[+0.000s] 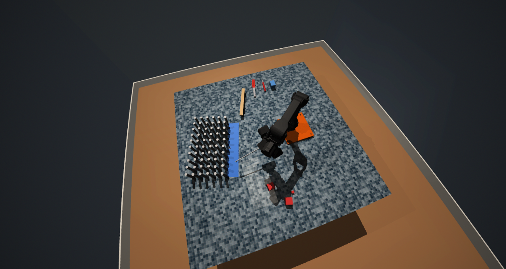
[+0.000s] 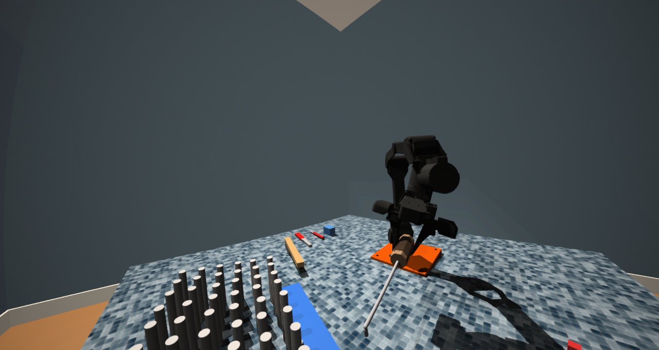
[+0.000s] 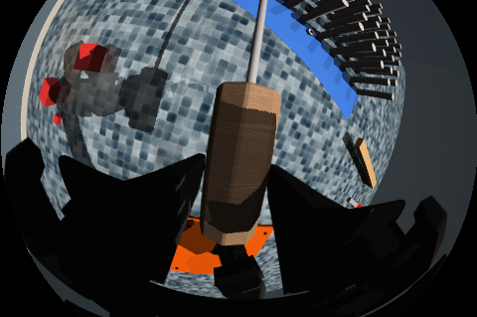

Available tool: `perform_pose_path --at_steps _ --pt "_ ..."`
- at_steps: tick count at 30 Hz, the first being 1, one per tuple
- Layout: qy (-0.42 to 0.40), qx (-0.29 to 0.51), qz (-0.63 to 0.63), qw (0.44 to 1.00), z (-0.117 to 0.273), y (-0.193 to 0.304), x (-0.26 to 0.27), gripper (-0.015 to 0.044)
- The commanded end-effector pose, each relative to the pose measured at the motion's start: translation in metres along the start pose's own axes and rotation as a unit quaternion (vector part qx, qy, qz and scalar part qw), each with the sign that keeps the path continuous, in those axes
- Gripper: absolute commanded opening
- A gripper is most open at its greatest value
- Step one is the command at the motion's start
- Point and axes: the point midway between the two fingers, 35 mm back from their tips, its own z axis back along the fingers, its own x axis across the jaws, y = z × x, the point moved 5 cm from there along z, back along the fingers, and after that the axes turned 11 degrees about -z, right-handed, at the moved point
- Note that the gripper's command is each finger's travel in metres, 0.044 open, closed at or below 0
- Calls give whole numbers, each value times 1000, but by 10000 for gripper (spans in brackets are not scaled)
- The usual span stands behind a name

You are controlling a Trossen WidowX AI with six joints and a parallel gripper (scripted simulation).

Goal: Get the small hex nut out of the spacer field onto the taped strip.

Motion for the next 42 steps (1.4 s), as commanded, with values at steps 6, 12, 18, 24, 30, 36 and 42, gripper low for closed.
perform_pose_path --at_steps 6,12,18,24,30,36,42 --pt "-40 8 161 986 8 -2 21 0" --pt "-64 8 258 964 13 -3 34 0" --pt "-88 4 352 932 18 -3 47 0" --pt "-112 -4 442 890 23 -2 60 0" --pt "-135 -16 528 838 28 -1 73 0" --pt "-157 -31 607 778 33 0 86 0" --pt "-176 -50 680 710 39 2 99 0"
